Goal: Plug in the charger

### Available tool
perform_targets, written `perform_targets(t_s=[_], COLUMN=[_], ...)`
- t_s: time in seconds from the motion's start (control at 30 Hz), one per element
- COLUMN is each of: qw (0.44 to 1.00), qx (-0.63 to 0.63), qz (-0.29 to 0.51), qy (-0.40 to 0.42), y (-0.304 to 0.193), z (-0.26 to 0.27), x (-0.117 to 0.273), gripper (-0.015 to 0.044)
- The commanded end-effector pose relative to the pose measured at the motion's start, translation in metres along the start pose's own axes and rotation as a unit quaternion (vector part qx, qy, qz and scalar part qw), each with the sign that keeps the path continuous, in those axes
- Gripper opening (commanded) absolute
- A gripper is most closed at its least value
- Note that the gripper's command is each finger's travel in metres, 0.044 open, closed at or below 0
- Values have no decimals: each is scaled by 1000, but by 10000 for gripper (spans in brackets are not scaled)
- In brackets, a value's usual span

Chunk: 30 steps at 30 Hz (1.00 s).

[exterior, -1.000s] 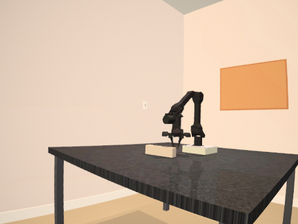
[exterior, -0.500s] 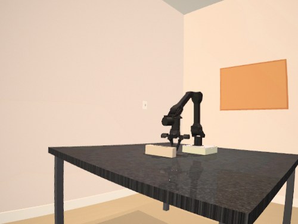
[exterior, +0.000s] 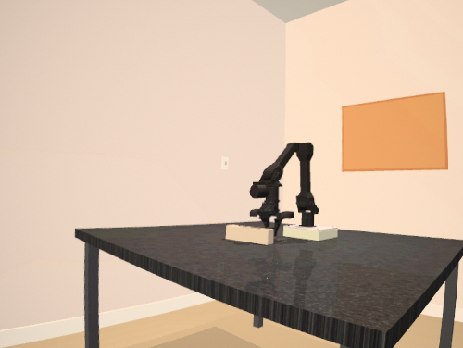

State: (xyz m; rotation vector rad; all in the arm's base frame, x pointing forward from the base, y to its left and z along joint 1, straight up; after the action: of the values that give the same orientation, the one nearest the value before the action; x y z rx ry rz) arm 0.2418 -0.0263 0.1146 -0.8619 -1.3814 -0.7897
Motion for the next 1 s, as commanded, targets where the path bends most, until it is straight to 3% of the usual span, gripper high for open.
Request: perform_targets(t_s=[0.0, 0.97], qw=[1000, 999], qx=[-14, -39], qz=[-2, -3], qy=[2, 4], y=[2, 34], z=[-1, -15], x=[-1, 1], gripper=[0, 0])
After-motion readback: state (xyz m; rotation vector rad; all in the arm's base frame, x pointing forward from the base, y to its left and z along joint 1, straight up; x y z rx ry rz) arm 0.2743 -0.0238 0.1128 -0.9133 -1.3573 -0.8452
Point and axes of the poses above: the point midway between the two fingers, 35 mm back from their tips, its own x axis back along the fingers, its own z axis across the jaws, y = z × x, the point moved 10 cm from there along x, back along the fingers, and after that the axes turned 13 degrees about x, right-handed, at the moved point
